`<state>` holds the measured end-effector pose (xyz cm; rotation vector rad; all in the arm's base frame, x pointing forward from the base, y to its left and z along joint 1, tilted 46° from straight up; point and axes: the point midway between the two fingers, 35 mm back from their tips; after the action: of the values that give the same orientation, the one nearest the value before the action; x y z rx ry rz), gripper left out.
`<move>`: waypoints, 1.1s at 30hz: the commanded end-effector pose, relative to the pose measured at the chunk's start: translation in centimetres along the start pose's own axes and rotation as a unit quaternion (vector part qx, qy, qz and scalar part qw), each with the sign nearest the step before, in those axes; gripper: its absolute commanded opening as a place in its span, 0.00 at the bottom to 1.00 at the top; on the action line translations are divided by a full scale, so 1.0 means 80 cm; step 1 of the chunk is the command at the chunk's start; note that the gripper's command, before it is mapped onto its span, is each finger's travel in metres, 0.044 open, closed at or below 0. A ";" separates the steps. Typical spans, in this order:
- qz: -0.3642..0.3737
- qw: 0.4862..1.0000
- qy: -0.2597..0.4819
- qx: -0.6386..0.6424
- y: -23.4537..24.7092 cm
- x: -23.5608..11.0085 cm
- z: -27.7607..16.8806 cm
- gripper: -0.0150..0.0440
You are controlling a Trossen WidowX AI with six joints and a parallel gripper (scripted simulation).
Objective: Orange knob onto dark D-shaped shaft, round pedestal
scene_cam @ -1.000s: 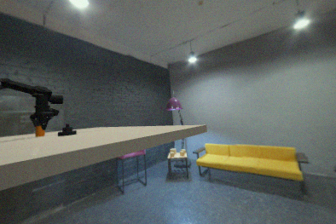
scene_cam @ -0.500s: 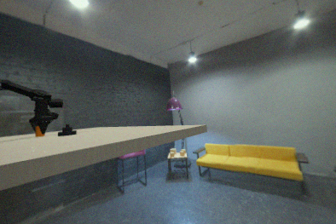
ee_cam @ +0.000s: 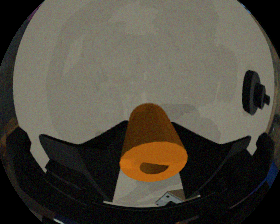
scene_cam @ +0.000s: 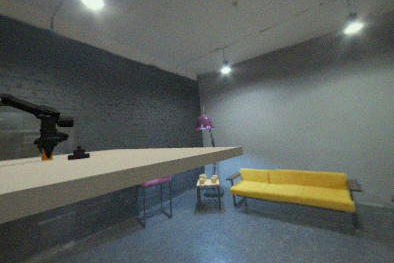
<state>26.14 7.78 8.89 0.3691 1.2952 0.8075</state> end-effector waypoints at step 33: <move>-0.028 0.999 -0.034 0.015 -0.001 -0.174 -0.002 0.25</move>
<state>25.24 -1.68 18.33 0.3866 1.2508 0.7255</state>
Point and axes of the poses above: the point midway between the two fingers, 35 mm back from their tips, its own x axis out along the fingers, its own y axis across the jaws, z = x × y, and after that the axes turned 15 degrees about -x, right-handed
